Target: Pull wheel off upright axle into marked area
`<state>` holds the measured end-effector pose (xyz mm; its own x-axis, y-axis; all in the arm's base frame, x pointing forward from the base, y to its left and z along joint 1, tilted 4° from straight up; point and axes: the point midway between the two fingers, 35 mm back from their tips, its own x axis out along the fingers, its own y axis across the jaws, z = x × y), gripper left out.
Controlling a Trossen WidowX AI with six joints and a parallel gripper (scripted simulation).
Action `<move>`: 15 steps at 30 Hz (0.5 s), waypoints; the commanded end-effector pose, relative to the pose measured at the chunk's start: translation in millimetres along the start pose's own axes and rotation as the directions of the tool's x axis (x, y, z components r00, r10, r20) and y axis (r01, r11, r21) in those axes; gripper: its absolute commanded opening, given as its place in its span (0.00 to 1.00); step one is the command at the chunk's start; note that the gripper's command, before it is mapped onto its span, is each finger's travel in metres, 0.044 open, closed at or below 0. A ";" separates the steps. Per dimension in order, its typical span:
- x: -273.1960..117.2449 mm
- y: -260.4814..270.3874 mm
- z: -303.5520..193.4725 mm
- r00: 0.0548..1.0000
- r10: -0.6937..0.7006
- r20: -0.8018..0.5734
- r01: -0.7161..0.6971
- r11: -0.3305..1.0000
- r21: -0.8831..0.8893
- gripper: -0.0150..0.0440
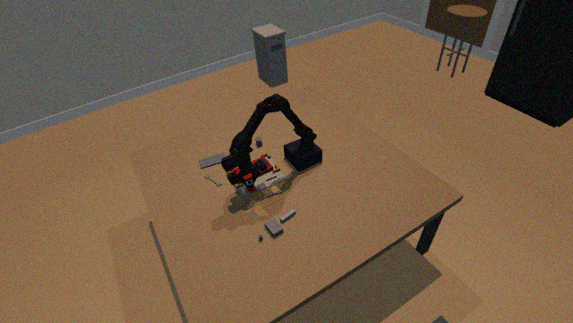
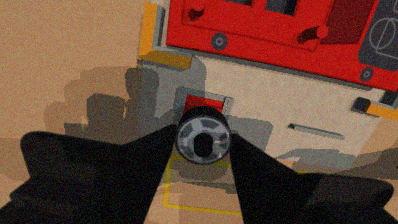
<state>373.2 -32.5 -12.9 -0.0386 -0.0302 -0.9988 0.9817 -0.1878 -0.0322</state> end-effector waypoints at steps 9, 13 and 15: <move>-10.6 -0.6 0.1 1.000 0.002 -0.002 -0.002 1.000 0.001 0.25; -11.9 -0.6 0.1 1.000 0.002 -0.002 -0.002 1.000 0.001 0.25; -12.6 -0.6 0.1 1.000 0.002 -0.002 -0.002 1.000 0.001 0.25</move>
<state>373.9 -32.5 -11.4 -0.0393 -0.0301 -0.9988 0.9817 -0.1877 -0.0329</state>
